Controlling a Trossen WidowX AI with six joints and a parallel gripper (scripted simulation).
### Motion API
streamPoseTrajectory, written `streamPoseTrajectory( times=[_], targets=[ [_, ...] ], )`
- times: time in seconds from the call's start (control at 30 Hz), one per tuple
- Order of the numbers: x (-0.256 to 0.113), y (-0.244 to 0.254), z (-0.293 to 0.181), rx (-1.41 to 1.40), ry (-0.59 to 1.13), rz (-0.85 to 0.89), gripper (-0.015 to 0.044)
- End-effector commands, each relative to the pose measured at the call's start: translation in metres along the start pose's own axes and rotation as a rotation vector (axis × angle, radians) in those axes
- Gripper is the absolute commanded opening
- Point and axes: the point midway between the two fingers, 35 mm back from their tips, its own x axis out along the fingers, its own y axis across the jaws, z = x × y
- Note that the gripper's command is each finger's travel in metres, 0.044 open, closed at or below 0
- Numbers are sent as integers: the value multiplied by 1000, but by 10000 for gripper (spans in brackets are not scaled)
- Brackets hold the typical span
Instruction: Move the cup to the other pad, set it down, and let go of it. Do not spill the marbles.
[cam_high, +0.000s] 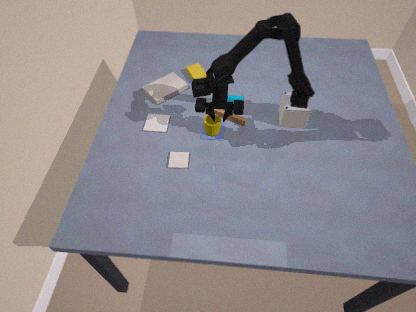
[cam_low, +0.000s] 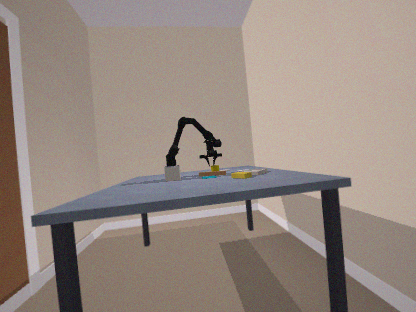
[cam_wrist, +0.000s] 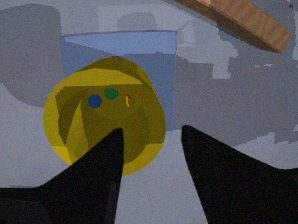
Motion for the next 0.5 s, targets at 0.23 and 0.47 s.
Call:
streamPoseTrajectory(
  times=[0.23,0.47],
  targets=[
    [21,-2,2,2,-7,-6,167],
    [32,-3,3,2,-7,-7,167]
  ],
)
